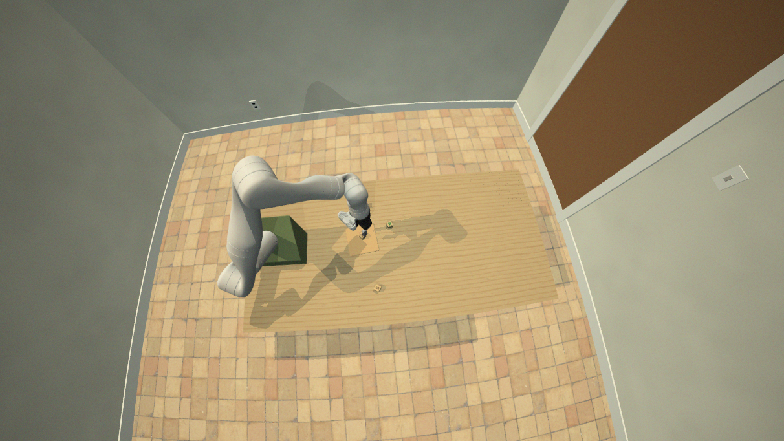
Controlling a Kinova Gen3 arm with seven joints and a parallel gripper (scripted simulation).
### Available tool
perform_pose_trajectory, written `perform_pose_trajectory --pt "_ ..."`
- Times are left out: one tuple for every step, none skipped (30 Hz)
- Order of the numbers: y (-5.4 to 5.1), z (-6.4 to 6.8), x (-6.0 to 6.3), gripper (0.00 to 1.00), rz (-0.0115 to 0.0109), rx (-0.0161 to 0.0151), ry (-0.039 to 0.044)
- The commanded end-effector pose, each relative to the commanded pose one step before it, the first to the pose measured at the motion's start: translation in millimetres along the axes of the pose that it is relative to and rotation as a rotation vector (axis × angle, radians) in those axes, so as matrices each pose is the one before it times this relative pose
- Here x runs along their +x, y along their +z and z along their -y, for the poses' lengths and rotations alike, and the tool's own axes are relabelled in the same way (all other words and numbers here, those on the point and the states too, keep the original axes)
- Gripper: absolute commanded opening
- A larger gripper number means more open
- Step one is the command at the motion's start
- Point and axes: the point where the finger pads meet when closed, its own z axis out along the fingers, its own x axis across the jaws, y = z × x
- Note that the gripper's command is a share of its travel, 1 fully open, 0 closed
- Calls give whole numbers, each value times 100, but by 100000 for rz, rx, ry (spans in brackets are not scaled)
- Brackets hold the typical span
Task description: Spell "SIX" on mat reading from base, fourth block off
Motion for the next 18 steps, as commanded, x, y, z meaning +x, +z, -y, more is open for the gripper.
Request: perform_pose_trajectory --pt "-151 -53 -9 100 109 -354 910" --pt "-6 9 -14 100 8 -30 412" --pt "-5 7 -11 100 6 -22 303" --pt "-3 5 -7 100 4 -15 208" --pt "-2 3 -5 100 2 -10 129" --pt "-1 1 -2 100 1 -5 68" --pt "0 1 -1 100 0 -2 26" --pt "0 0 0 100 0 0 4" --pt "0 0 0 100 0 0 0" --pt "0 0 0 100 0 0 0" --pt "0 0 0 100 0 0 0" --pt "0 0 0 100 0 0 0" --pt "0 0 0 100 0 0 0" --pt "0 0 0 100 0 0 0" --pt "0 0 0 100 0 0 0" --pt "0 0 0 100 0 0 0" --pt "0 0 0 100 0 0 0" --pt "0 0 0 100 0 0 0"
